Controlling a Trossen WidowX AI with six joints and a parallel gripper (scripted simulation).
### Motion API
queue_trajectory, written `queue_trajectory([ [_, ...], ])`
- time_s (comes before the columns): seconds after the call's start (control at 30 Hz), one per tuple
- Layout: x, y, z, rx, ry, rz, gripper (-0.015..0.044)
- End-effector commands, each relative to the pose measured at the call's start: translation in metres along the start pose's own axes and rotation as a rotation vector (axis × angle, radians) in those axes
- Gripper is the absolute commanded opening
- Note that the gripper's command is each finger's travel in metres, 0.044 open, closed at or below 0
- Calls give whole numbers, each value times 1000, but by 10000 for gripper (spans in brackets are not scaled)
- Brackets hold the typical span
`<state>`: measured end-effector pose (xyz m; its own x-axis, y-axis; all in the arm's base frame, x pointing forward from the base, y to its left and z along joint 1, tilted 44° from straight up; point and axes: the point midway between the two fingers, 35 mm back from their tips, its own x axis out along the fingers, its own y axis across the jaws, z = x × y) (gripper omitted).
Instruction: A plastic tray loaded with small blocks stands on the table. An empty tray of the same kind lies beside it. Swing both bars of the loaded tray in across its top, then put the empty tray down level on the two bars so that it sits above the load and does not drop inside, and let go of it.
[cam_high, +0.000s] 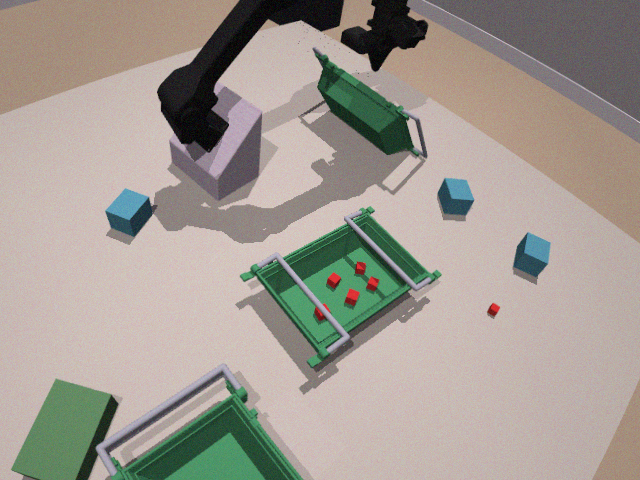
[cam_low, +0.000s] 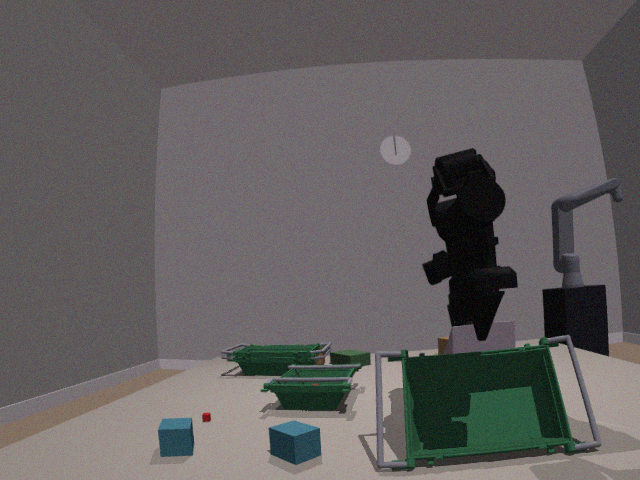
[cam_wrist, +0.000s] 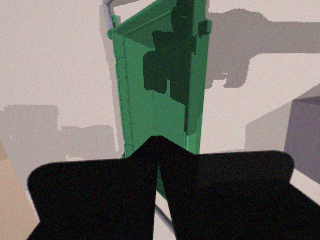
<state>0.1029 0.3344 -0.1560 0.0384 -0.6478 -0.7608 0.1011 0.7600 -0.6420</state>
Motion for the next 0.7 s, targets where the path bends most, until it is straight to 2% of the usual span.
queue_trajectory([
  [0.0, 15, -2, 1, -6, -3, -10, 0],
  [0.27, 41, -5, 0, -7, -3, -14, 0],
  [0.67, 41, -14, 0, -7, -3, -15, 0],
])
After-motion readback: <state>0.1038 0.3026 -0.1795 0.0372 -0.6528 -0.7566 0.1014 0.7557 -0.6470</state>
